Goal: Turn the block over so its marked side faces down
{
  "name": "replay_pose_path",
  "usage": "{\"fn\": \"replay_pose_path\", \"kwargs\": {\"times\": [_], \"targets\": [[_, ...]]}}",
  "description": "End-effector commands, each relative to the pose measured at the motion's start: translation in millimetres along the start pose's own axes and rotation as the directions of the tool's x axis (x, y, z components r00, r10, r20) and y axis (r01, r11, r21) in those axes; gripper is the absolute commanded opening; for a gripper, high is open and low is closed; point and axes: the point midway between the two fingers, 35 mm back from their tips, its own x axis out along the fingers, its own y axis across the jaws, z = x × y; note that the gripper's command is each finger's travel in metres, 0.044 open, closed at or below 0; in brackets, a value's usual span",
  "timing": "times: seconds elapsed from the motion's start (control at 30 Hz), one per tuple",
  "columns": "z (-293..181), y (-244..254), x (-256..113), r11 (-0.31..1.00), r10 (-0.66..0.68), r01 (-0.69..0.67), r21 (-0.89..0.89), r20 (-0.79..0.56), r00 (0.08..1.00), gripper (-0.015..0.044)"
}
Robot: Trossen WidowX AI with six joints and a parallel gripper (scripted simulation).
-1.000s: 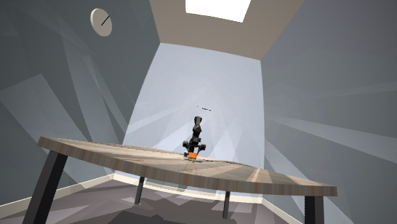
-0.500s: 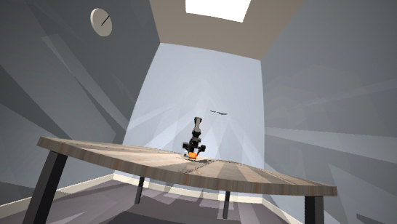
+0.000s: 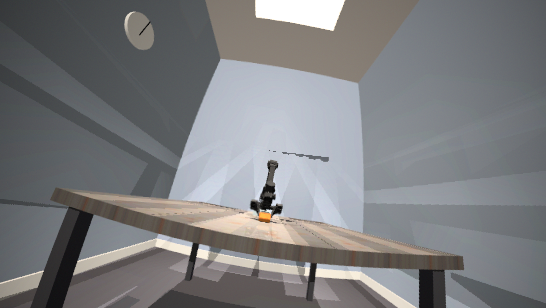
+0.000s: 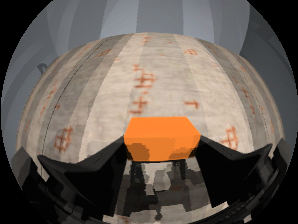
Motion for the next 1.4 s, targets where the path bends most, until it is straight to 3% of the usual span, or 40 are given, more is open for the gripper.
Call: {"fn": "replay_pose_path", "kwargs": {"times": [0.0,0.8,1.37], "targets": [[-14,-1,4,1.0,-0.007,0.007,0.004,0.006,1.0,0.0],[-27,-1,-16,1.0,-0.007,0.005,0.01,0.293,0.956,0.0],[-25,-1,-19,1.0,-0.007,0.004,0.011,0.307,0.952,0.0]]}}
